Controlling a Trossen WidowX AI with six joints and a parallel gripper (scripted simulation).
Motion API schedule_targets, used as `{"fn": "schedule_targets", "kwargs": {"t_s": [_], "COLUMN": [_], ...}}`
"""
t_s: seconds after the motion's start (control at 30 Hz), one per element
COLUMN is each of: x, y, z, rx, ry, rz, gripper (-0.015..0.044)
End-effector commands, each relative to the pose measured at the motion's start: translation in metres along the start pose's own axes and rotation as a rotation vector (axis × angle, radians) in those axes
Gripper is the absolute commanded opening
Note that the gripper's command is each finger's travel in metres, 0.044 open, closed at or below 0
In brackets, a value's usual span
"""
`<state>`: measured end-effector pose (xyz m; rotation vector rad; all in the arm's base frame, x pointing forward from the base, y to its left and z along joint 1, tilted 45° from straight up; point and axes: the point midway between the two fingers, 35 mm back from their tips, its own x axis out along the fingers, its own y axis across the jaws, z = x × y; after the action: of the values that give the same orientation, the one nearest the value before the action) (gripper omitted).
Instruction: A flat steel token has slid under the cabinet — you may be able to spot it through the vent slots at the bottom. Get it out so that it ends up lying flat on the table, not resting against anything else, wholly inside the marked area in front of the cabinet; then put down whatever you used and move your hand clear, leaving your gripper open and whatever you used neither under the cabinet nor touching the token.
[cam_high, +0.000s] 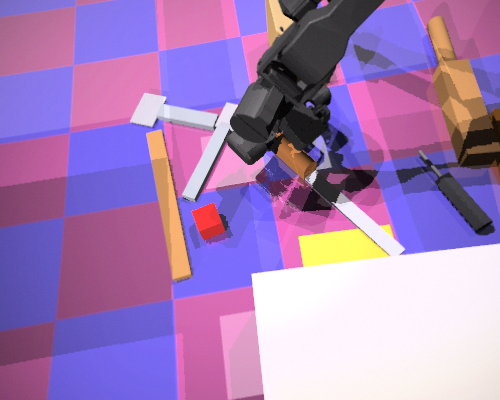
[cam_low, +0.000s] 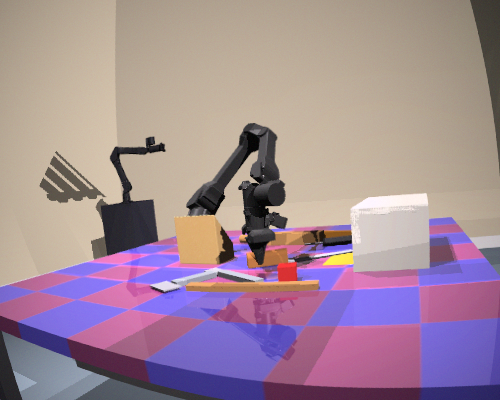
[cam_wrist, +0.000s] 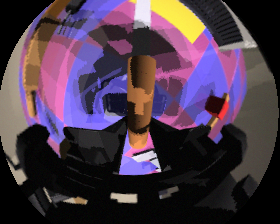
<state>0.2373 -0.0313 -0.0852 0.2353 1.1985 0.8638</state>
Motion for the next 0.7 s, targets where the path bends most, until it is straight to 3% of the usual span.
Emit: {"fn": "schedule_targets", "kwargs": {"t_s": [0.0, 0.67], "x": [-0.002, -0.001], "y": [0.003, 0.019], "z": [0.006, 0.028], "rx": [-0.003, -0.009], "ry": [-0.002, -0.003], "rz": [-0.003, -0.002], "gripper": [0.0, 0.0]}}
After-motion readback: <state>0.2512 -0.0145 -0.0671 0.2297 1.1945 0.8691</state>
